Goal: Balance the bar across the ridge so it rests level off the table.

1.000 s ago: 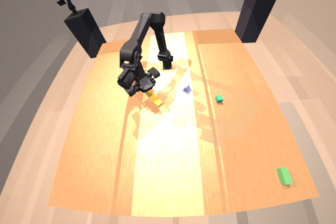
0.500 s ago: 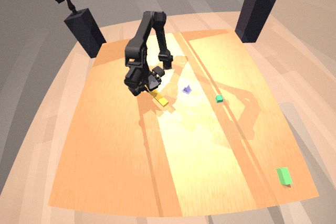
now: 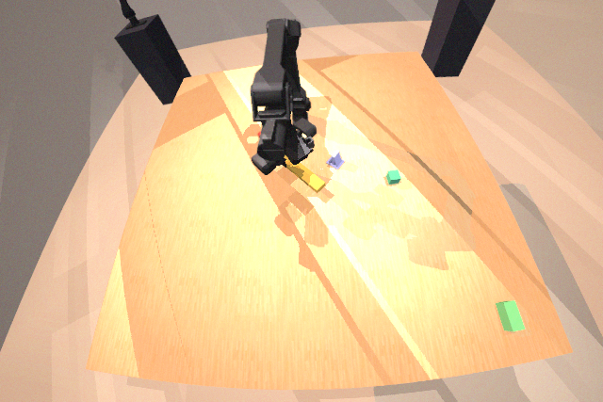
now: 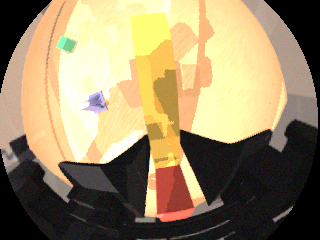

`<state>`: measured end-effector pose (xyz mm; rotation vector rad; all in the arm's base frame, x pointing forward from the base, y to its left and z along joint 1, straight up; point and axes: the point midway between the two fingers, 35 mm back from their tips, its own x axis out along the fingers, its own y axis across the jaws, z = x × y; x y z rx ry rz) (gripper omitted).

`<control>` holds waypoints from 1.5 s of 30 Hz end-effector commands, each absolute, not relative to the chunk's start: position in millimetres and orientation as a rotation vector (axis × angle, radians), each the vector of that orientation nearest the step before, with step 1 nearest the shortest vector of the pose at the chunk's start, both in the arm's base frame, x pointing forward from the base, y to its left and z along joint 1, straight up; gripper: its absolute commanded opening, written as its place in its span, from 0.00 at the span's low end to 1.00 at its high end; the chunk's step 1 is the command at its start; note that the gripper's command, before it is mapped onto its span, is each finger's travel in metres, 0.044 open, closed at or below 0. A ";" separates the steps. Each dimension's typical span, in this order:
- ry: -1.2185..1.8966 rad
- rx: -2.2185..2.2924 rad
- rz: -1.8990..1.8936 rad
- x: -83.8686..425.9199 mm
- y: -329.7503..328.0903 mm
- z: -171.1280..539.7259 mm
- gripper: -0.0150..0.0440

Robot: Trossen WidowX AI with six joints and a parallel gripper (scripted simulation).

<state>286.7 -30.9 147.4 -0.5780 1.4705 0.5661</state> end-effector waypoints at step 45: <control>1.441 -0.657 0.661 247.9 136.2 149.3 0.25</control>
